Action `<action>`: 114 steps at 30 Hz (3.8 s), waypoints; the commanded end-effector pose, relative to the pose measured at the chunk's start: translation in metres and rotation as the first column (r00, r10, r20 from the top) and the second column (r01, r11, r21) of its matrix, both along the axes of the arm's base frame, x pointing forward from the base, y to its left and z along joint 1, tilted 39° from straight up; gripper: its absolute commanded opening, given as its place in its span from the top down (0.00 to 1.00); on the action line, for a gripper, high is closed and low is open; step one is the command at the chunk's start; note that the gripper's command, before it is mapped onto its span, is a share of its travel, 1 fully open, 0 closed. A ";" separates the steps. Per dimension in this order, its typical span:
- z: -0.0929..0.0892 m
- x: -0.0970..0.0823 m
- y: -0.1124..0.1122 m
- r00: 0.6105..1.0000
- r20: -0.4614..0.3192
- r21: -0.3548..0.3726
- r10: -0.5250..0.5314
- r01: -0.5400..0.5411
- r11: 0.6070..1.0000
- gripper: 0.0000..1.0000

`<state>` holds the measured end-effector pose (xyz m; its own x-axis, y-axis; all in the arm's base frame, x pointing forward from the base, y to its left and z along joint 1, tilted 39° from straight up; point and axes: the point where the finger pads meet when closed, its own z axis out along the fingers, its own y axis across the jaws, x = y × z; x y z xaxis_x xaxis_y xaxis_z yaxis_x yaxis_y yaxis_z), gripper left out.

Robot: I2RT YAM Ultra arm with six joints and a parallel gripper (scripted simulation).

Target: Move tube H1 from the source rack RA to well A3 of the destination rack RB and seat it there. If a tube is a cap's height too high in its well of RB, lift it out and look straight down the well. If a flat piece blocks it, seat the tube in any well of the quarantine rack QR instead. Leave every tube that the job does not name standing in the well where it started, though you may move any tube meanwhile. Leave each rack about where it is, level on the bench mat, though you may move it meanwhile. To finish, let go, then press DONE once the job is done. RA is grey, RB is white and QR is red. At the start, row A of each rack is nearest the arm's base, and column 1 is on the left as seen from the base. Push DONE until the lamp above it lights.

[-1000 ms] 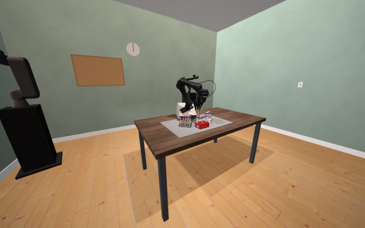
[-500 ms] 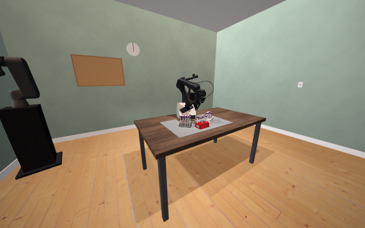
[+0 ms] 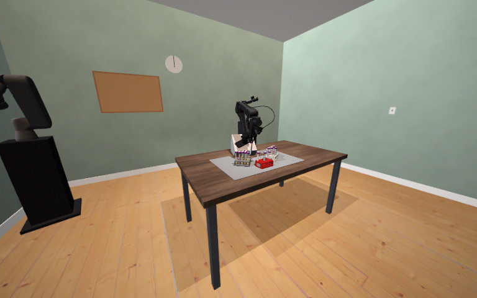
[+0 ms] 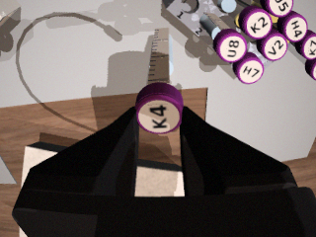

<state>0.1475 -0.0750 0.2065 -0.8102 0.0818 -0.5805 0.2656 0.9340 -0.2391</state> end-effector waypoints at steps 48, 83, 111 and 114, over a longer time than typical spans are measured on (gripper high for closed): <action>-0.020 -0.080 -0.088 0.993 0.007 -0.004 0.115 -0.115 0.993 1.00; 0.009 -0.057 -0.124 0.995 0.001 0.005 0.100 -0.100 0.995 1.00; 0.011 -0.053 -0.124 0.995 0.009 0.016 0.098 -0.098 0.995 1.00; 0.011 -0.053 -0.124 0.995 0.009 0.016 0.098 -0.098 0.995 1.00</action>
